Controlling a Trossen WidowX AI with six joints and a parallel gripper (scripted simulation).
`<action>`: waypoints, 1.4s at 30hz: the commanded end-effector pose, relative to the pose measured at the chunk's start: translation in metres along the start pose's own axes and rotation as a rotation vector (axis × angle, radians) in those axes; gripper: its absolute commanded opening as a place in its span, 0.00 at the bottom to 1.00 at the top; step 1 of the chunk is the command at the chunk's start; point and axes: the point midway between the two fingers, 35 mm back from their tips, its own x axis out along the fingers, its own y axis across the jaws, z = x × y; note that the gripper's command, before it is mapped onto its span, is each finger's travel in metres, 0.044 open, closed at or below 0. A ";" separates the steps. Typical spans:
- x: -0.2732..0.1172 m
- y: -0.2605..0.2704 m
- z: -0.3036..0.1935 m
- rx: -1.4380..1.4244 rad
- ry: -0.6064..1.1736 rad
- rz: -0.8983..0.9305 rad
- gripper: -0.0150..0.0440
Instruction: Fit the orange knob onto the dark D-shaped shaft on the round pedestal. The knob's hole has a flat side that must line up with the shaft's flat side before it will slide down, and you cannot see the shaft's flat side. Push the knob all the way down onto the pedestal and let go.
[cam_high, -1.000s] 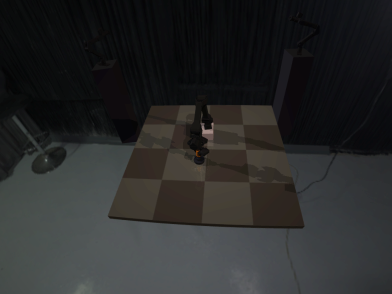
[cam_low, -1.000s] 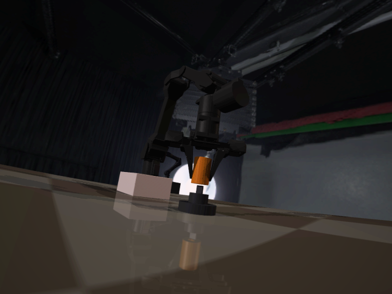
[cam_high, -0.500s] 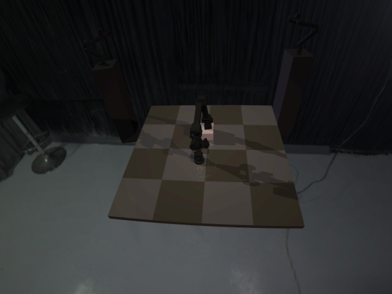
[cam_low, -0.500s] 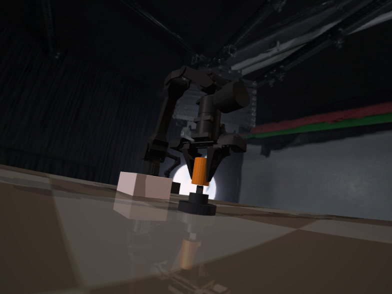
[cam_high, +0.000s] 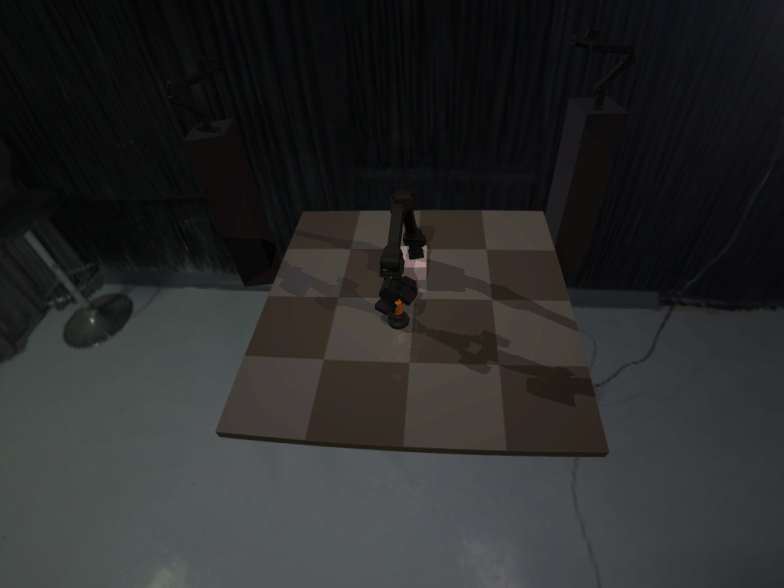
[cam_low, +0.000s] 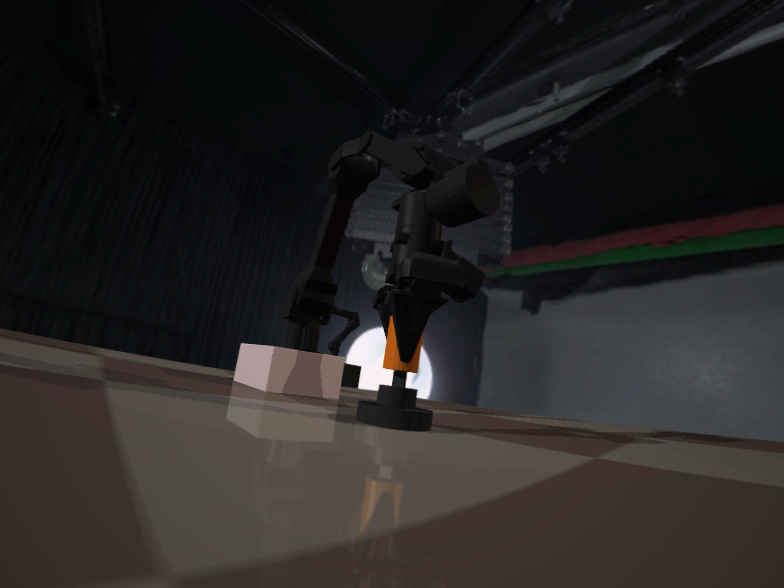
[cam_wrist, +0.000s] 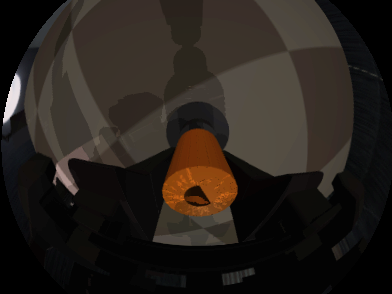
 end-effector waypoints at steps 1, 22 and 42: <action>-0.003 -0.002 0.000 0.846 -0.007 -0.007 0.25; -0.006 0.002 0.001 1.307 -0.008 -0.006 0.25; 0.000 0.001 0.000 1.307 -0.008 -0.006 0.25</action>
